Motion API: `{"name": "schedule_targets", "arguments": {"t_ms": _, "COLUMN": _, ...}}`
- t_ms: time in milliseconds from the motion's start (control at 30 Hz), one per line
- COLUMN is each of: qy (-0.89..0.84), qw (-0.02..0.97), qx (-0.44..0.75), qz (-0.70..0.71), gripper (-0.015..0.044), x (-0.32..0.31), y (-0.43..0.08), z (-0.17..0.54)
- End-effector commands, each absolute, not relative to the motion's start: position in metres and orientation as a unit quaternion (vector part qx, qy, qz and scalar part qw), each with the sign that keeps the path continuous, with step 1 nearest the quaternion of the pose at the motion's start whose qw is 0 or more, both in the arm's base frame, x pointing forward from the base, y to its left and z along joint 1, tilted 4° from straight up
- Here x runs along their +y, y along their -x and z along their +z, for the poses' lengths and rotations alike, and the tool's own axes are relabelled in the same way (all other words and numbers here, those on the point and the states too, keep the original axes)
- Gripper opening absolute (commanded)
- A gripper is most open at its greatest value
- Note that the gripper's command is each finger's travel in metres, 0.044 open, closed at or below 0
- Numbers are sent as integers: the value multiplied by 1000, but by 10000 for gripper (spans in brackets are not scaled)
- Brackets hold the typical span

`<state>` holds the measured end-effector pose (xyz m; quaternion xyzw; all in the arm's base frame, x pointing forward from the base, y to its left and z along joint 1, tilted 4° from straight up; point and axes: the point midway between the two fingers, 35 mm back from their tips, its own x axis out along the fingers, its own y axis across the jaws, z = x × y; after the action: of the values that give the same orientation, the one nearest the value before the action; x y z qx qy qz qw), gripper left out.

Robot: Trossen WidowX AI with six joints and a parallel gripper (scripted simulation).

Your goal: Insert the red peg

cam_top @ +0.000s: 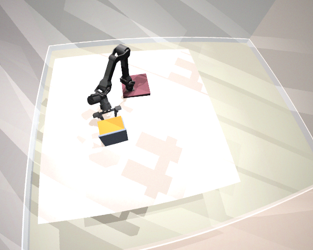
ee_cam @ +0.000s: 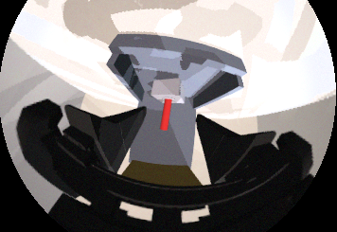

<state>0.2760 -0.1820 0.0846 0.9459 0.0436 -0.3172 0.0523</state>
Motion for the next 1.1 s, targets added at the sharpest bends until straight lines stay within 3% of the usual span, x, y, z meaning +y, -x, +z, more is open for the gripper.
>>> {"name": "schedule_targets", "arguments": {"t_ms": 0, "qy": -947, "qw": 59, "qx": 42, "qz": -314, "gripper": 404, "x": -186, "y": -268, "z": 99}}
{"name": "schedule_targets", "arguments": {"t_ms": 67, "qy": -946, "qw": 60, "qx": 42, "qz": -315, "gripper": 440, "x": -186, "y": -262, "z": 107}}
{"name": "schedule_targets", "arguments": {"t_ms": 533, "qy": -947, "qw": 59, "qx": 42, "qz": -313, "gripper": 440, "x": -178, "y": -219, "z": 159}}
{"name": "schedule_targets", "arguments": {"t_ms": 1067, "qy": -947, "qw": 59, "qx": 42, "qz": -313, "gripper": 440, "x": -178, "y": -219, "z": 159}}
